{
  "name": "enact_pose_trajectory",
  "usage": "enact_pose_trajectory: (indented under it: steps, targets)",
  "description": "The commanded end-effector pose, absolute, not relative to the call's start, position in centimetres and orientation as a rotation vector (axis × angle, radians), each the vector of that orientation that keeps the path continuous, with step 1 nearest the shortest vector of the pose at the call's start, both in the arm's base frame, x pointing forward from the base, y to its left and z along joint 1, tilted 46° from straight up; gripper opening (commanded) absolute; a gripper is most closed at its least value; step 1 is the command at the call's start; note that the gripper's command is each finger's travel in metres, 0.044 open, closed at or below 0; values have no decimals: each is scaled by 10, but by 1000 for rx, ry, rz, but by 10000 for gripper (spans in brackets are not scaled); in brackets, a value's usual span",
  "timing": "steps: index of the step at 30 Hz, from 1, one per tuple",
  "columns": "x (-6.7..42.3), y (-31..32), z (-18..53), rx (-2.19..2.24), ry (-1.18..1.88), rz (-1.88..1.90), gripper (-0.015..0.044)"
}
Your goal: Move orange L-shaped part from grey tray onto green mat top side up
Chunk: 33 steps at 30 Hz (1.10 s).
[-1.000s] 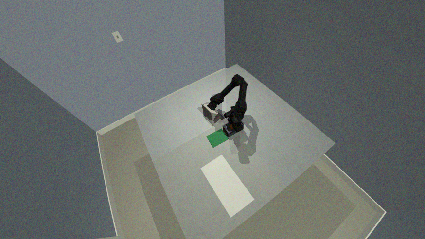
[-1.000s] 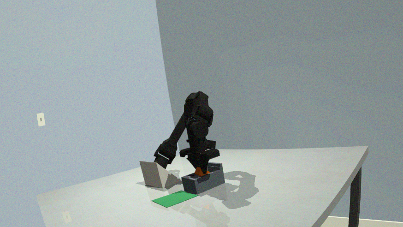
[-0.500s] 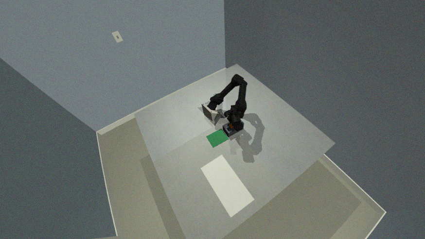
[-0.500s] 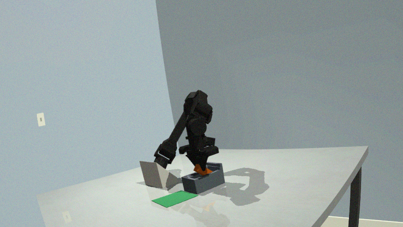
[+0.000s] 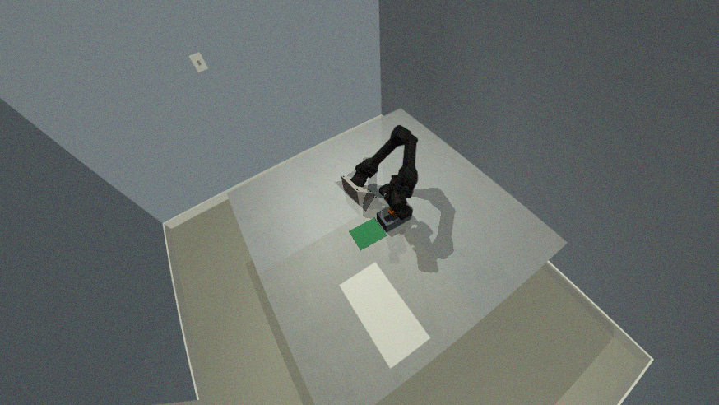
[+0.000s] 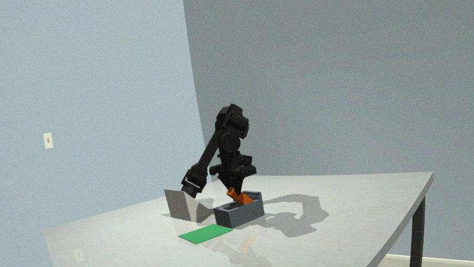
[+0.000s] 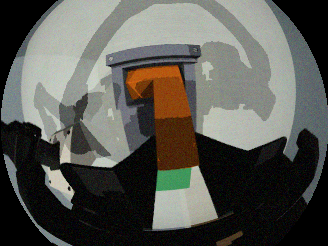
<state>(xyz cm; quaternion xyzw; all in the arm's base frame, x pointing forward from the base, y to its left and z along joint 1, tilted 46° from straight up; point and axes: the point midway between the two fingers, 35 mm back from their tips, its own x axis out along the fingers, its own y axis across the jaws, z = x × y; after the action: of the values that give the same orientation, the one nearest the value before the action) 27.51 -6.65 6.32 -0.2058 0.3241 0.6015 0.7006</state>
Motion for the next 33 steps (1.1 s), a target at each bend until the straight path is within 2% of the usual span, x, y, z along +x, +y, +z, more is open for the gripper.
enact_pose_trajectory:
  steps: [1, 33]
  targets:
    - [276, -75, 69, -462, 717, 1328, 0]
    - [272, -106, 100, -462, 718, 1328, 0]
